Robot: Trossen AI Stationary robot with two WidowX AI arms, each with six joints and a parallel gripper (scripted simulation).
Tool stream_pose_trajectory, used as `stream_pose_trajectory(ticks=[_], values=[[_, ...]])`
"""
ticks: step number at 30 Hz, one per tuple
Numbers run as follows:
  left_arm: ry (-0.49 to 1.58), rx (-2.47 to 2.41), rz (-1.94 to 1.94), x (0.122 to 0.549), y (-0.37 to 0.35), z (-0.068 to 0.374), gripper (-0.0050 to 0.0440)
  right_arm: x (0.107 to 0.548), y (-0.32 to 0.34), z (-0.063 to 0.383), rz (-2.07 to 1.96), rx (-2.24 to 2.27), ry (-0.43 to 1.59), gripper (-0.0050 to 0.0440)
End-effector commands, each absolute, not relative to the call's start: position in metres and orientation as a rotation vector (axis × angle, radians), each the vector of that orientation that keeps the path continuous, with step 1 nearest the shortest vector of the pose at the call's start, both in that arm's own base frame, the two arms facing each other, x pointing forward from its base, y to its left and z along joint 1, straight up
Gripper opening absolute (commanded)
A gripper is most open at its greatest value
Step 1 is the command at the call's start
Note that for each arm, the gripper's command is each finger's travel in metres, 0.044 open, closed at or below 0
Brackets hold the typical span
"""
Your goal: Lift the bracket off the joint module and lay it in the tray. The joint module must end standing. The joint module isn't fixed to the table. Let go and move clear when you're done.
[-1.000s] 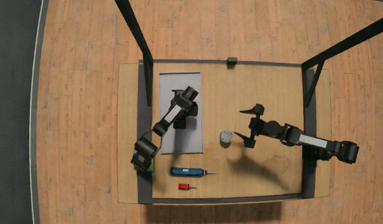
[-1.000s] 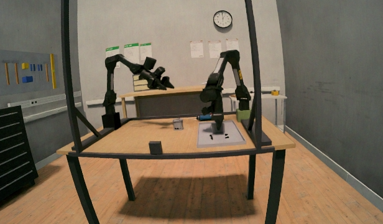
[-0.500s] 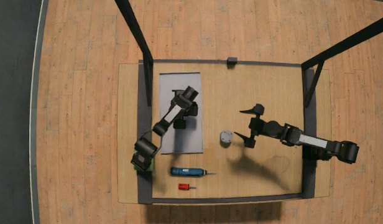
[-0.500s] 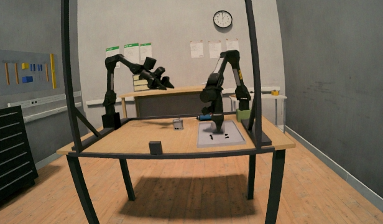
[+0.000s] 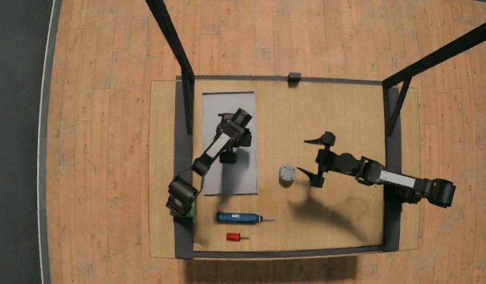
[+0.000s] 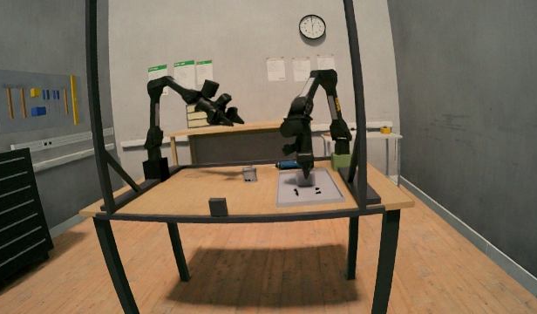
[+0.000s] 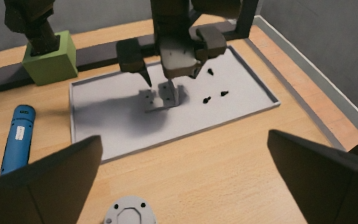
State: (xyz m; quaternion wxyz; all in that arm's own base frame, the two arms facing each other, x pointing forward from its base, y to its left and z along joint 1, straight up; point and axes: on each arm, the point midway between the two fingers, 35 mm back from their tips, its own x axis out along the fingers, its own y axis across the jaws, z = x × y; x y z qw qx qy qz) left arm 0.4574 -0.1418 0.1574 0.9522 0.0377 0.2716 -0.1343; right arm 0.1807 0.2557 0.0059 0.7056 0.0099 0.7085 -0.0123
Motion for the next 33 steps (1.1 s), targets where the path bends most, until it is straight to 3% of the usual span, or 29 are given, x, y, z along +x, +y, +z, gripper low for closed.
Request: stream_pose_trajectory(ticks=[1,8,33], values=[[0.521,0.073,-0.276,0.459,-0.143,0.171,0.044,0.185,0.263,0.045,0.009,0.049,1.545,0.044],[0.521,0.073,-0.276,0.459,-0.143,0.171,0.044,0.185,0.262,0.068,0.009,0.049,1.545,0.044],[0.521,0.073,-0.276,0.459,-0.143,0.171,0.044,0.183,0.259,0.061,-0.007,0.038,1.558,0.044]])
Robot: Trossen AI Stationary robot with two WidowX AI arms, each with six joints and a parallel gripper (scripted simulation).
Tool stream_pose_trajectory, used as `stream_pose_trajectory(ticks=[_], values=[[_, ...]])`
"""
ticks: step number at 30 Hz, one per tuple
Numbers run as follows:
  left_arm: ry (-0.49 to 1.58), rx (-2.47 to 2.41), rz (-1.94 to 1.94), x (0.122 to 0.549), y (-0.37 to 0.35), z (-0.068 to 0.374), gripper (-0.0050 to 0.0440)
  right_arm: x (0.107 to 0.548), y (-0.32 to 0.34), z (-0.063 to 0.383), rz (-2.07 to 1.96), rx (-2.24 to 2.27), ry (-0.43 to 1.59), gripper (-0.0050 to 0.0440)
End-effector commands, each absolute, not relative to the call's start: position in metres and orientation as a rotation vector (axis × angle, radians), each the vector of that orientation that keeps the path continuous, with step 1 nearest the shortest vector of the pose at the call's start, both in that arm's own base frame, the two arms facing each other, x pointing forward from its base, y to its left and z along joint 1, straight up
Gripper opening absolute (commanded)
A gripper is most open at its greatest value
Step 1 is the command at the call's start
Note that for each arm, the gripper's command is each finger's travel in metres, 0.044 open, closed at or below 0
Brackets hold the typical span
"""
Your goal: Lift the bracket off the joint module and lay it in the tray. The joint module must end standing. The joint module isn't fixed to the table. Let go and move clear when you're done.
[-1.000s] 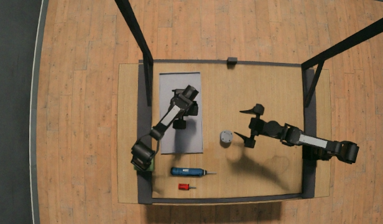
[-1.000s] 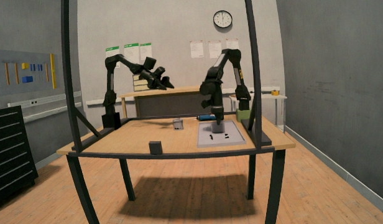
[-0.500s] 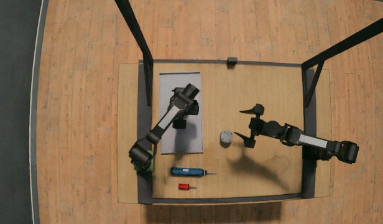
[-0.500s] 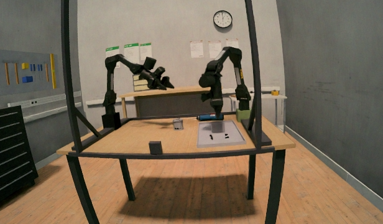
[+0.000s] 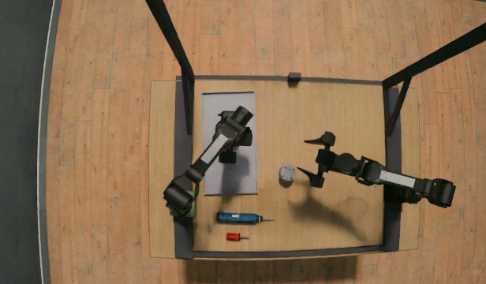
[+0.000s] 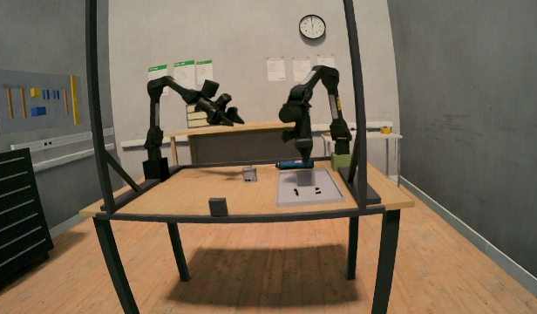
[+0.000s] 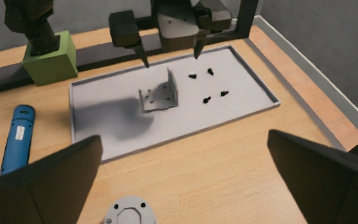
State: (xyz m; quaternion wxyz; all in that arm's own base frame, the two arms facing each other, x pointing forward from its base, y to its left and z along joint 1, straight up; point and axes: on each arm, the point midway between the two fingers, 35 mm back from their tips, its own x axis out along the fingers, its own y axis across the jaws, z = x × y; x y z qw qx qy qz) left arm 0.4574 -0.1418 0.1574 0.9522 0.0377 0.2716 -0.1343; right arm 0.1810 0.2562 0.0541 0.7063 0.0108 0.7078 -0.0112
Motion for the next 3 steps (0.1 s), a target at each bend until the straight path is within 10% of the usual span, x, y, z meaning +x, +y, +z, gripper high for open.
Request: stream_pose_trajectory(ticks=[1,3], values=[[0.521,0.073,-0.276,0.4592,-0.1425,0.1709,0.044,0.1831,0.2592,0.0615,-0.007,0.038,1.558,0.044],[0.521,0.073,-0.276,0.4592,-0.1425,0.1709,0.044,0.1831,0.2592,0.0615,-0.007,0.038,1.558,0.044]])
